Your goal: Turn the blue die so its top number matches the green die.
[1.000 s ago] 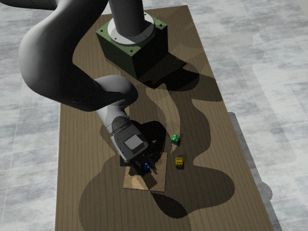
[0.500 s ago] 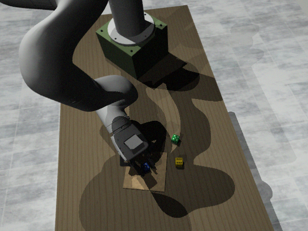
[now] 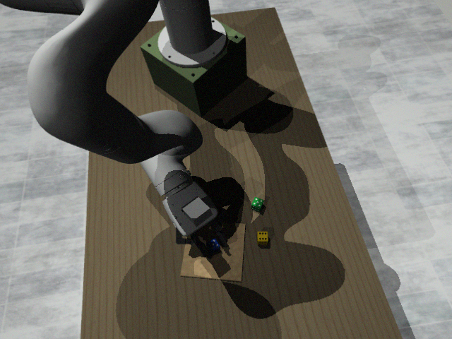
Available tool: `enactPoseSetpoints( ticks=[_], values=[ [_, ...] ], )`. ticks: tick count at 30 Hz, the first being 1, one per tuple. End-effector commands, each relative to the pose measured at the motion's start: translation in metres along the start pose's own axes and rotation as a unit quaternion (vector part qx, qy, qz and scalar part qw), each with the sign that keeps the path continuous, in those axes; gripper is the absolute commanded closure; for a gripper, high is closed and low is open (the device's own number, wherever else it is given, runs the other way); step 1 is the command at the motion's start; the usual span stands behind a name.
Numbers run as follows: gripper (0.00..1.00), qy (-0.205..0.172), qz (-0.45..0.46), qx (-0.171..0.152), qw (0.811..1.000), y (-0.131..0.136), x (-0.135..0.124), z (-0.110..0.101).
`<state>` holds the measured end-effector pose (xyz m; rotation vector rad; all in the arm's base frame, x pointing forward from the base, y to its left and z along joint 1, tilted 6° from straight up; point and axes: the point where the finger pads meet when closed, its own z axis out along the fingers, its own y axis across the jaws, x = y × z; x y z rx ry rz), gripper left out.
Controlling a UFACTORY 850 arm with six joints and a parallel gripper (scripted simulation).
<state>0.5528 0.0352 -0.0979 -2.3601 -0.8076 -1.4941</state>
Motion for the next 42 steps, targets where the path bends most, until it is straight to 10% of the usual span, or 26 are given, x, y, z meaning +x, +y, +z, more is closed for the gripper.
enactPoseSetpoints(
  ticks=[1,27,42],
  values=[
    [0.58,0.001,0.0,0.0,1.0,0.0,0.001,-0.001],
    [0.58,0.001,0.0,0.0,1.0,0.0,0.003,-0.051],
    [0.58,0.001,0.0,0.0,1.0,0.0,0.046,-0.074]
  ],
)
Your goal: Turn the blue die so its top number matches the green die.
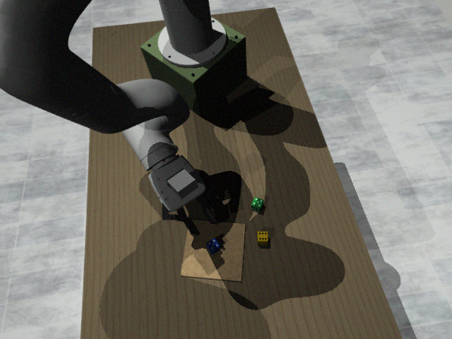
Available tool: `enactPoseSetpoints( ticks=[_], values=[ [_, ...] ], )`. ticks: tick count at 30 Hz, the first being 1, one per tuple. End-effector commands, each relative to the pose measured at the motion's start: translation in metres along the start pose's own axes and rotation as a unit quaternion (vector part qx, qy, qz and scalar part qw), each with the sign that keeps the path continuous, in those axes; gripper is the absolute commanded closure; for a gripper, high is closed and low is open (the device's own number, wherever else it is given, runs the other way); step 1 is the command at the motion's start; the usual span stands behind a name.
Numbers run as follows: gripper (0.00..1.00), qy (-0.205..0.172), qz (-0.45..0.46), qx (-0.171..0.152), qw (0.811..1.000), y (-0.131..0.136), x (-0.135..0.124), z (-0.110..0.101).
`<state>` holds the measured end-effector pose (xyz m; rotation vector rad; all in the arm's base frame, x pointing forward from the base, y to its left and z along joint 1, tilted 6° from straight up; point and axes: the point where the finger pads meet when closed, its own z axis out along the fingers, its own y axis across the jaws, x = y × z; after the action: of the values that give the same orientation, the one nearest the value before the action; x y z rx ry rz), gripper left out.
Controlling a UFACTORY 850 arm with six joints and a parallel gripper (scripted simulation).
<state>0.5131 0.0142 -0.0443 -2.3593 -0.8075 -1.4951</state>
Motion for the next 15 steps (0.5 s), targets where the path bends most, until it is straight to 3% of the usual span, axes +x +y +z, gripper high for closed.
enactPoseSetpoints(
  ticks=[1,11,15],
  values=[
    [0.58,0.0,0.0,0.0,1.0,0.0004,0.0205,-0.0108],
    [0.58,-0.001,0.0,0.0,1.0,0.0004,0.0259,-0.0136],
    [0.58,-0.024,-0.001,0.001,1.0,0.0004,0.028,-0.0115]
  ],
)
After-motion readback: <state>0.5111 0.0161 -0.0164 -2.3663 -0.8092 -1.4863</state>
